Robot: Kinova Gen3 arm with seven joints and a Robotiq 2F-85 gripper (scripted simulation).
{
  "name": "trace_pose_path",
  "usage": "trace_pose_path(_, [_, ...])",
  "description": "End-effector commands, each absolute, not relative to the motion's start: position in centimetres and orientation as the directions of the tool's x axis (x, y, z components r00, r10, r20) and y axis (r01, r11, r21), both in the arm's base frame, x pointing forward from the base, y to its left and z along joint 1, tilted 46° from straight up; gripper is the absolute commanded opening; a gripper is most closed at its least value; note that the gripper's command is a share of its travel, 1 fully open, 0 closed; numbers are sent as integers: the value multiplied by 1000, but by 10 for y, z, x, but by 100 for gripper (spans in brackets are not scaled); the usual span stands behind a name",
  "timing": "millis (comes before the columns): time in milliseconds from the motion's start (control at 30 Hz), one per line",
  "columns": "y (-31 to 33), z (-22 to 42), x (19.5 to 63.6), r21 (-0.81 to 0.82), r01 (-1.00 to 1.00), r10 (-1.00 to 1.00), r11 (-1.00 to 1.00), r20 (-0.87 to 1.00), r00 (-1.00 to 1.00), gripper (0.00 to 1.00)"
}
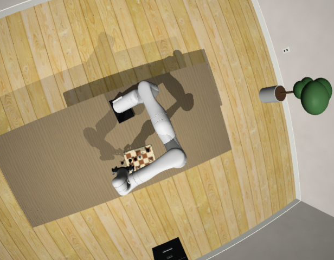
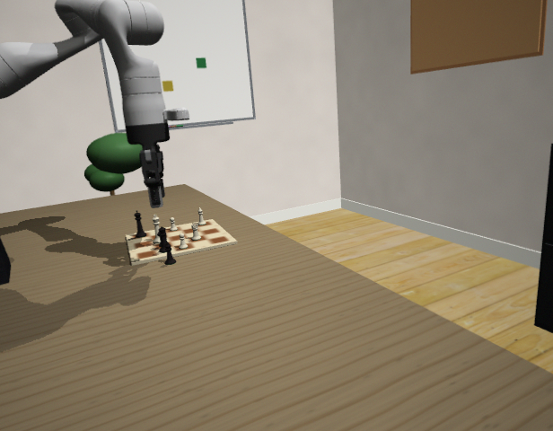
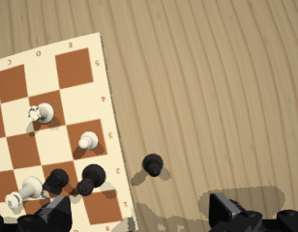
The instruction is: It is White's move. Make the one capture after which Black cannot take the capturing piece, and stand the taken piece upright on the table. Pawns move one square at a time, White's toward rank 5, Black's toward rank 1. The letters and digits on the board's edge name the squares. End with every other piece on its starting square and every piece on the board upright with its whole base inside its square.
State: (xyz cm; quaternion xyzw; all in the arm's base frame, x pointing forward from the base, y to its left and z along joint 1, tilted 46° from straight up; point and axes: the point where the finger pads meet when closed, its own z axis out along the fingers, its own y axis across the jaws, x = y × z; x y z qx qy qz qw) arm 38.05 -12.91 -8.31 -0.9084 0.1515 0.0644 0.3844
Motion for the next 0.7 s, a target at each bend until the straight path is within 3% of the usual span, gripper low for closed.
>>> trace_pose_path(0, [-125, -77, 383, -665, -364, -251, -652, -264, 931, 100])
trace_pose_path(300, [-116, -62, 384, -591, -554, -381, -586, -403, 832, 100])
trace_pose_path(667, [-97, -35, 388, -386, -834, -578, -394, -601, 551, 100])
